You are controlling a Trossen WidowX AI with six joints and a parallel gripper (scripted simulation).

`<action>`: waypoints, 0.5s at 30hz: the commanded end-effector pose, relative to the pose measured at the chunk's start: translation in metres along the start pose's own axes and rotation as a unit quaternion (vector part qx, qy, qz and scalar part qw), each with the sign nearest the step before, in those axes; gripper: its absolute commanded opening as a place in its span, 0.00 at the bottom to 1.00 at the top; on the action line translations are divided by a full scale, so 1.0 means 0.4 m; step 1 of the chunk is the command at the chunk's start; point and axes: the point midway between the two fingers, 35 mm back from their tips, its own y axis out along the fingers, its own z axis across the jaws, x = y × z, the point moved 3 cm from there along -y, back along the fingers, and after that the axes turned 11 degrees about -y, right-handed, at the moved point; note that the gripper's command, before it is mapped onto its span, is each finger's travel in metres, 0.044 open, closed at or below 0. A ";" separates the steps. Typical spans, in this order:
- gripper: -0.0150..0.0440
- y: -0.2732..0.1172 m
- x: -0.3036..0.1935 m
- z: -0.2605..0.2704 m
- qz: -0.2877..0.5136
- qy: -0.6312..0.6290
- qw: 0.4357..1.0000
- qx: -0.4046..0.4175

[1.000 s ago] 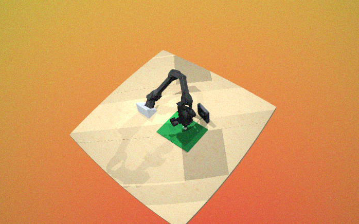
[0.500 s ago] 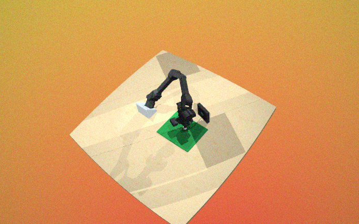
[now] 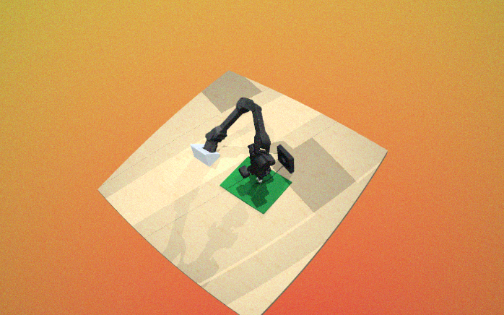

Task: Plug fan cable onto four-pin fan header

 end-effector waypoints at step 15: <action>0.25 0.030 -0.001 0.001 0.001 0.002 1.000 0.003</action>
